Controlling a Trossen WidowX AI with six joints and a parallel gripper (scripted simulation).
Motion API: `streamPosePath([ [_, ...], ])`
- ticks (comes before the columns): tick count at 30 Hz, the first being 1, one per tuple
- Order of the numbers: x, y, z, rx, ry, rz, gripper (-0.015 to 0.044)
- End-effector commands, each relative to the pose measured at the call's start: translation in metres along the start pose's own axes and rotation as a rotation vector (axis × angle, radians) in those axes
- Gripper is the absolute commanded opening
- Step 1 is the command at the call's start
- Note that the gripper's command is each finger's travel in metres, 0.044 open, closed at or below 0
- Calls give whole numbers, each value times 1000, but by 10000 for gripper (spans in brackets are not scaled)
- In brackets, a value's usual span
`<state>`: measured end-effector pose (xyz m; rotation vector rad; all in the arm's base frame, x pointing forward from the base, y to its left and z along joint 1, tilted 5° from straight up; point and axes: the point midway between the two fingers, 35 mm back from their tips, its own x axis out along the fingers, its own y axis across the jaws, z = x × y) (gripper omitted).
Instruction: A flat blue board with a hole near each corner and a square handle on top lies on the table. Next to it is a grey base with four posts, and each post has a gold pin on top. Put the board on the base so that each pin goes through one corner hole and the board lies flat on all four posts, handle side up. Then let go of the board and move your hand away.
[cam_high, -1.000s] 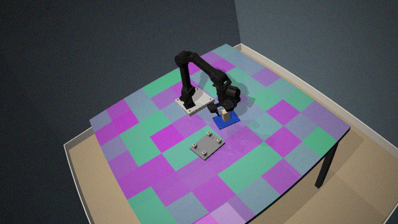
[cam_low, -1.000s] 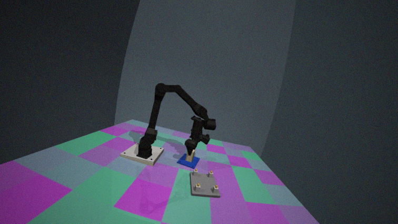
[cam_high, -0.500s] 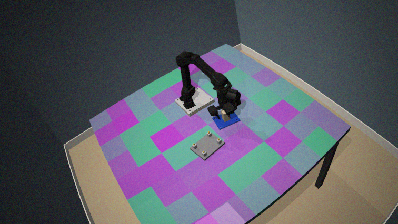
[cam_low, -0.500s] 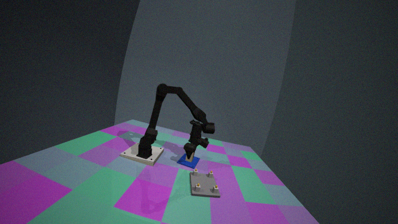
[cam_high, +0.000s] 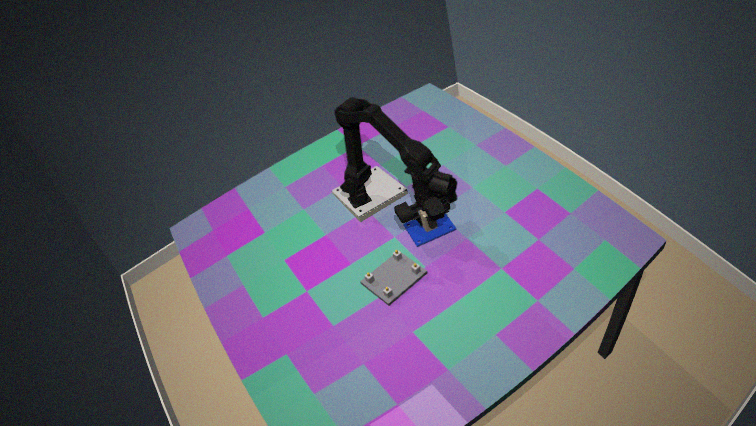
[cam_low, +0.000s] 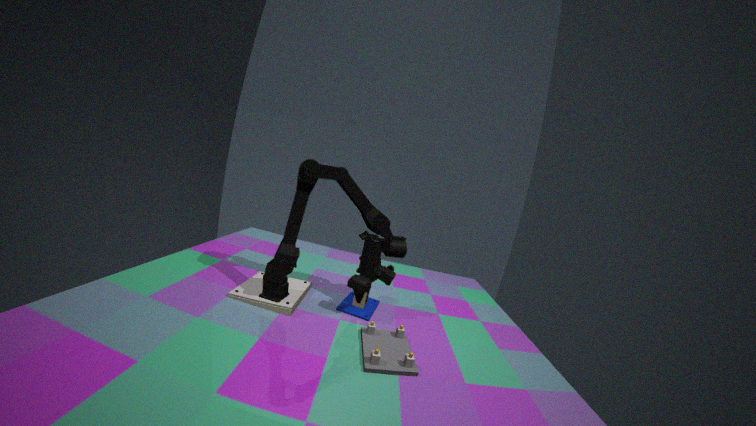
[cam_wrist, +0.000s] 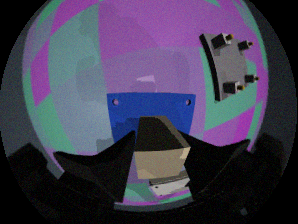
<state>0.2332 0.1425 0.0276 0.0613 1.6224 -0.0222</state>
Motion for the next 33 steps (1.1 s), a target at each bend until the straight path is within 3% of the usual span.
streamPosePath([
  [1, 1, 0, -1, 6, 4, 2, 151],
  [7, 1, 0, -1, 6, 4, 2, 111],
  [12, -5, 1, 0, 6, 3, 2, 0],
  [33, -58, 2, 2, 6, 3, 2, 0],
])
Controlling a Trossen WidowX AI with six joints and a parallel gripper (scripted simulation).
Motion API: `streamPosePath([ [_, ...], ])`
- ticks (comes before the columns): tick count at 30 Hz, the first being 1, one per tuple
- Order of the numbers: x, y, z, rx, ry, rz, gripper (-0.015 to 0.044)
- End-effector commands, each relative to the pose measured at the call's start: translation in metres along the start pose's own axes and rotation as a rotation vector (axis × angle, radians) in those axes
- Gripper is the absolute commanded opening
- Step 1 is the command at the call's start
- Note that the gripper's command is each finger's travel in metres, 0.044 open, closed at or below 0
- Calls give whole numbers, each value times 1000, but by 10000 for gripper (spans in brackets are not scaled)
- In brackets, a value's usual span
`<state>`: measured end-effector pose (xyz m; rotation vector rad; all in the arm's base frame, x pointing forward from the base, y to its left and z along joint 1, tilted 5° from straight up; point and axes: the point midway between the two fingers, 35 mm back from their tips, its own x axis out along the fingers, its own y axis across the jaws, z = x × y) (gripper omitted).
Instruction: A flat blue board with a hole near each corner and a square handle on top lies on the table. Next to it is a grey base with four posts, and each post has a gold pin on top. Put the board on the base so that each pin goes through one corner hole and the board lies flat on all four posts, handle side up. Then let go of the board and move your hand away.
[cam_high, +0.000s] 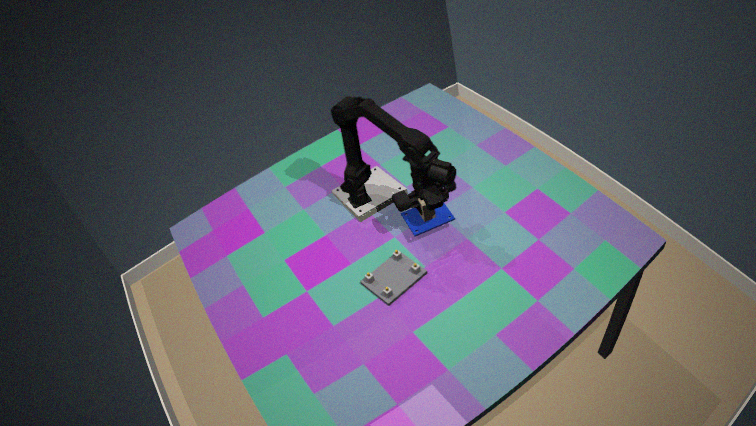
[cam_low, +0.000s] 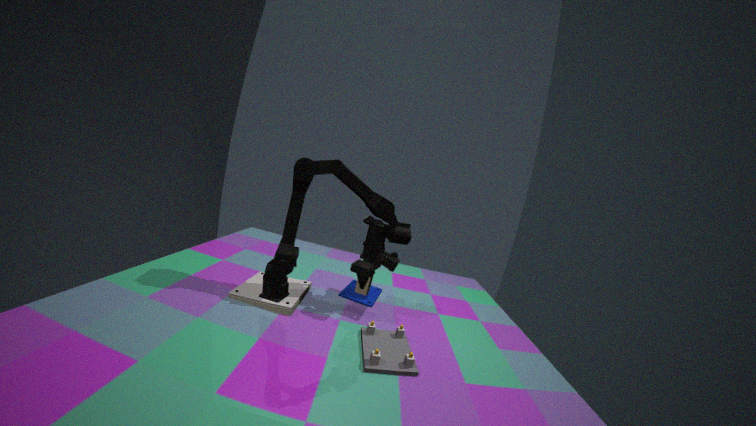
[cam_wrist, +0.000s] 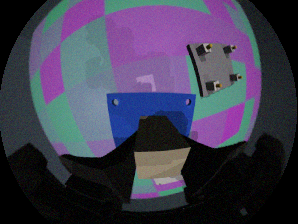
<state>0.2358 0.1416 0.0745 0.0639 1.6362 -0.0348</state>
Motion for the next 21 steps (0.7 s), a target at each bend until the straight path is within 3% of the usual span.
streamPosePath([
  [1, -14, 1, 2, -4, -11, 8, 0],
  [11, -39, 0, -1, -4, -10, 8, 0],
  [21, -42, -8, 9, -20, -14, 5, 0],
])
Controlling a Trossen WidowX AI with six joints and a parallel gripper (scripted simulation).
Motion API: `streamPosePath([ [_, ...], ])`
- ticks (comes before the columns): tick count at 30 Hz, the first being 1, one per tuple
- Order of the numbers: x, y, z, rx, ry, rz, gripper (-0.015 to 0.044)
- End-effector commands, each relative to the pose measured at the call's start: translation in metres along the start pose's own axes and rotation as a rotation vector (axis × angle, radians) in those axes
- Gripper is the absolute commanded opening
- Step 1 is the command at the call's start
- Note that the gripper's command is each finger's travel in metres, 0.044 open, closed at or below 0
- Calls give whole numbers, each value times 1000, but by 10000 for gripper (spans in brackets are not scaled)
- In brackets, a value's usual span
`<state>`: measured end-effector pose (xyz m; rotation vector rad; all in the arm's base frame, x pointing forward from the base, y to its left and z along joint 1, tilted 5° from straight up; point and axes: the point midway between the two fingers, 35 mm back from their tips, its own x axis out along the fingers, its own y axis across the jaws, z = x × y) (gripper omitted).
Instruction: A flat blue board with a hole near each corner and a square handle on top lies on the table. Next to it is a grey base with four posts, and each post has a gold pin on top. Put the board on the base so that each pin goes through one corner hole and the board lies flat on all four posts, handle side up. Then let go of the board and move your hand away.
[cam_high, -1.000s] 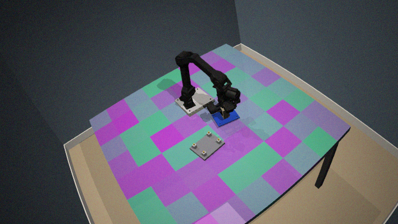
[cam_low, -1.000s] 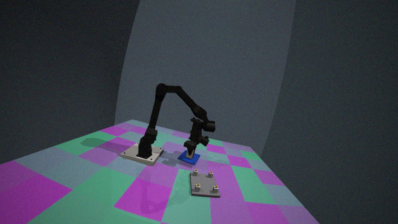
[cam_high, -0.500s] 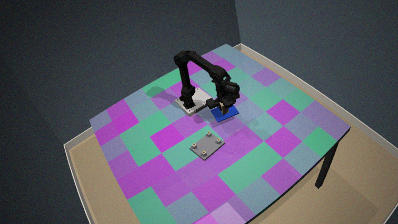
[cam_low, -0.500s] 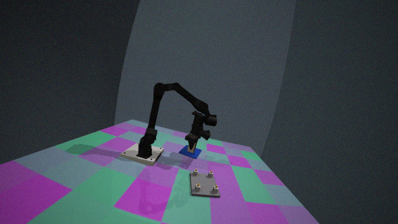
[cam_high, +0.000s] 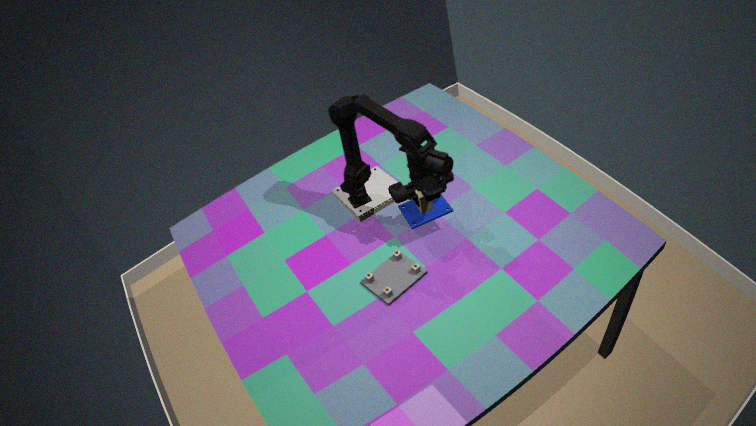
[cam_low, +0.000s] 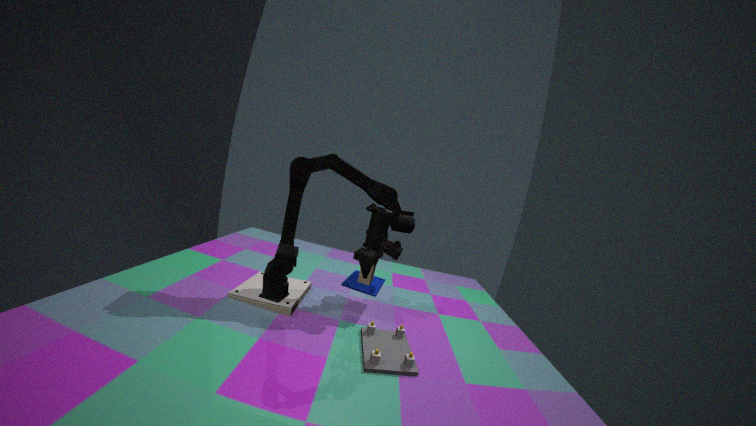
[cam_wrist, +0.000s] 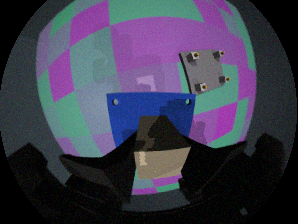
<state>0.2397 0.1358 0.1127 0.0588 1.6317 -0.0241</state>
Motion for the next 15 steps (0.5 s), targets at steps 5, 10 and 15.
streamPosePath([
  [5, -4, -10, 16, -24, -13, -2, 0],
  [10, -5, -17, 25, -38, -15, -6, 0],
  [15, -6, -25, 33, -51, -17, -7, 0],
])
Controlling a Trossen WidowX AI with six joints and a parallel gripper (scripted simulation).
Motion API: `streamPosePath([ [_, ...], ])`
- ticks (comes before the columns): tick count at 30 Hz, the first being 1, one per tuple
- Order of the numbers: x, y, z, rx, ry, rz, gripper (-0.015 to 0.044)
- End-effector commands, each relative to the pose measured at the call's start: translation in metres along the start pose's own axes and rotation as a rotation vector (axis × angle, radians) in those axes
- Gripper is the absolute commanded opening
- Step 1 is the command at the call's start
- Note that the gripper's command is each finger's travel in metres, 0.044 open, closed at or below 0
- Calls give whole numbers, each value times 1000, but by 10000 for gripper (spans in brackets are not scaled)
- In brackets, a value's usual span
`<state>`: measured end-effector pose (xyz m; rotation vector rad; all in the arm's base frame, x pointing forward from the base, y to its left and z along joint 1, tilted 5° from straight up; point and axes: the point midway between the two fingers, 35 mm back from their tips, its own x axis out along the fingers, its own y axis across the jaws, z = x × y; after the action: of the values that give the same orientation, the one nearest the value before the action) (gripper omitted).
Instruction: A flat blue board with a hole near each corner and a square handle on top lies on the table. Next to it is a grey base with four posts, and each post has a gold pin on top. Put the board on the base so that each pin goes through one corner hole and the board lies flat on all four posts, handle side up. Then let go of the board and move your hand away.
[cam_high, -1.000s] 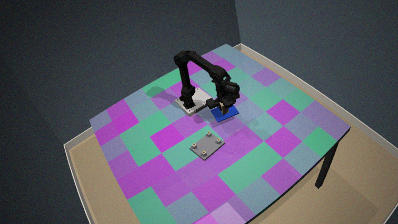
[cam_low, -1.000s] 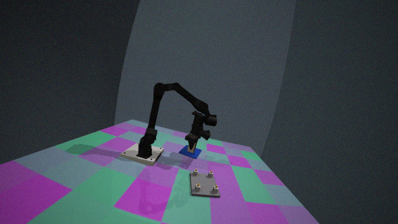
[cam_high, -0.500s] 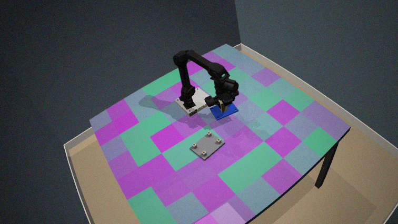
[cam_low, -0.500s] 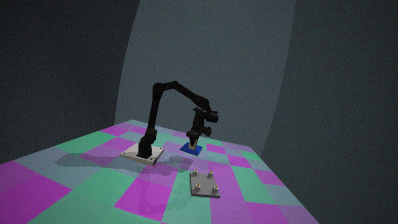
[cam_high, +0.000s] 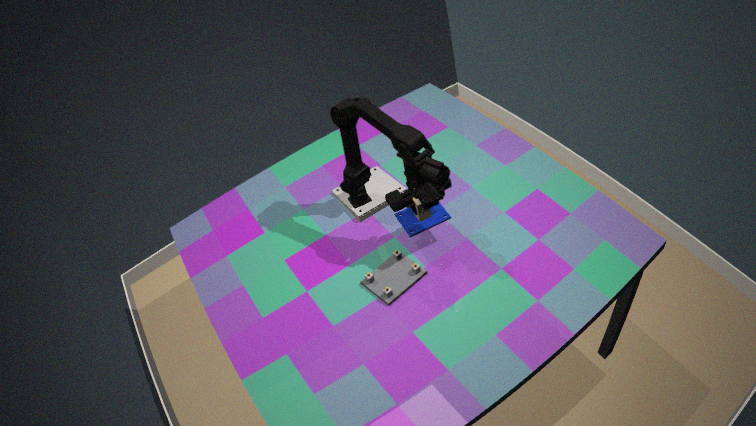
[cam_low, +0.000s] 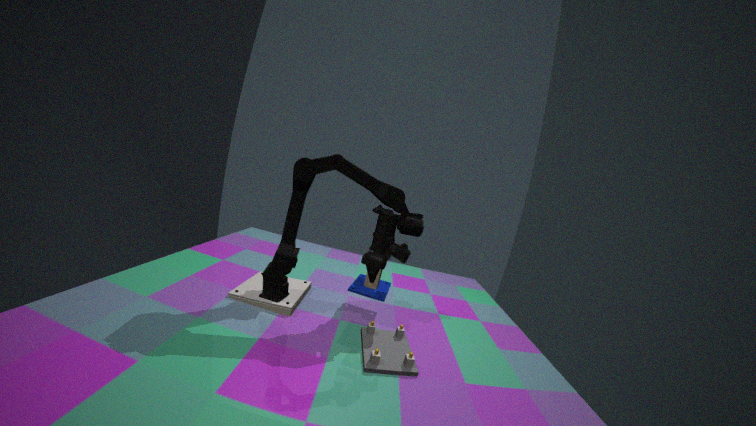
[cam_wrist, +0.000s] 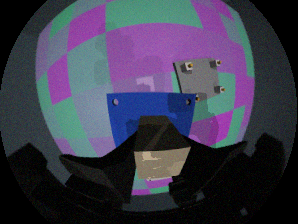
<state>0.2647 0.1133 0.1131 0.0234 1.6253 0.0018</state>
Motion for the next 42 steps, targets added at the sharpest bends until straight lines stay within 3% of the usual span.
streamPosePath([
  [1, -3, -6, 9, -15, -11, 0, 0],
  [42, -6, -83, 68, -173, -15, -4, 0],
])
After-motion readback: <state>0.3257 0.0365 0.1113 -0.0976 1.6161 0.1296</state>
